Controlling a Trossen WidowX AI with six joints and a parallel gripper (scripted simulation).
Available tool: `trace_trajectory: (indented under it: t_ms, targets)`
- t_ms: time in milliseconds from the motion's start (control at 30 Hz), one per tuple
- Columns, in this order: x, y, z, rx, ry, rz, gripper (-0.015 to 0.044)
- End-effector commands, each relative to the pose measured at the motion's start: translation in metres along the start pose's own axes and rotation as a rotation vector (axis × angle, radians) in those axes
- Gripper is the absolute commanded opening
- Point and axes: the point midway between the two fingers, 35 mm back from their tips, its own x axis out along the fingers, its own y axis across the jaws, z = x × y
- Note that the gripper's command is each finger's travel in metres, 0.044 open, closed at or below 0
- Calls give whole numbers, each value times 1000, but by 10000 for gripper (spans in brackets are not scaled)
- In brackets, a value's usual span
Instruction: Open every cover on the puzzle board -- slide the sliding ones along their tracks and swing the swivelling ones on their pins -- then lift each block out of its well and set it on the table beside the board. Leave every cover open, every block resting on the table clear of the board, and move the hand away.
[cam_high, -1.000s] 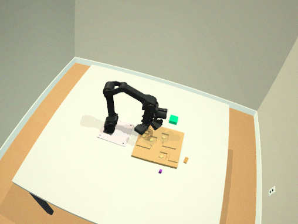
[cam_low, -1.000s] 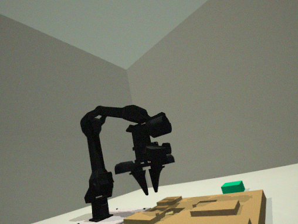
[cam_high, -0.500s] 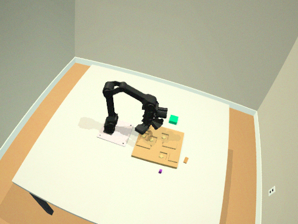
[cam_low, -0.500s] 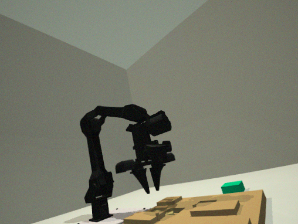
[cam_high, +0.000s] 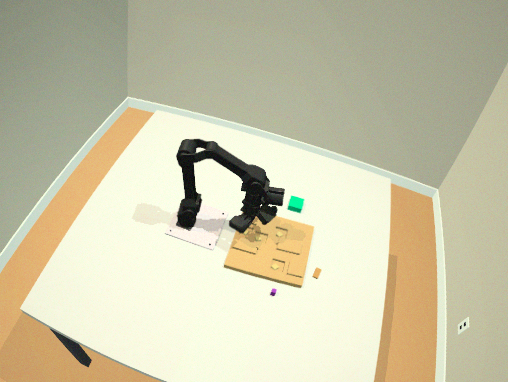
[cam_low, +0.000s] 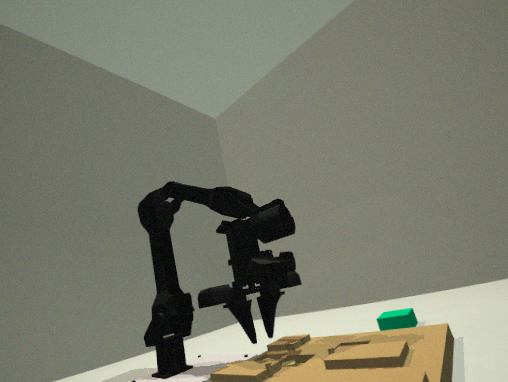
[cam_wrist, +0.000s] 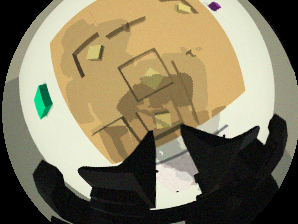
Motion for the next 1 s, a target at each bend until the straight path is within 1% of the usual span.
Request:
trace_trajectory:
  t_ms: [0,700,967]
  targets:
    - [2,0,-1,-3,5,-1,144]
    - [2,0,-1,-3,5,-1,144]
    - [8,0,-1,-3,5,-1,144]
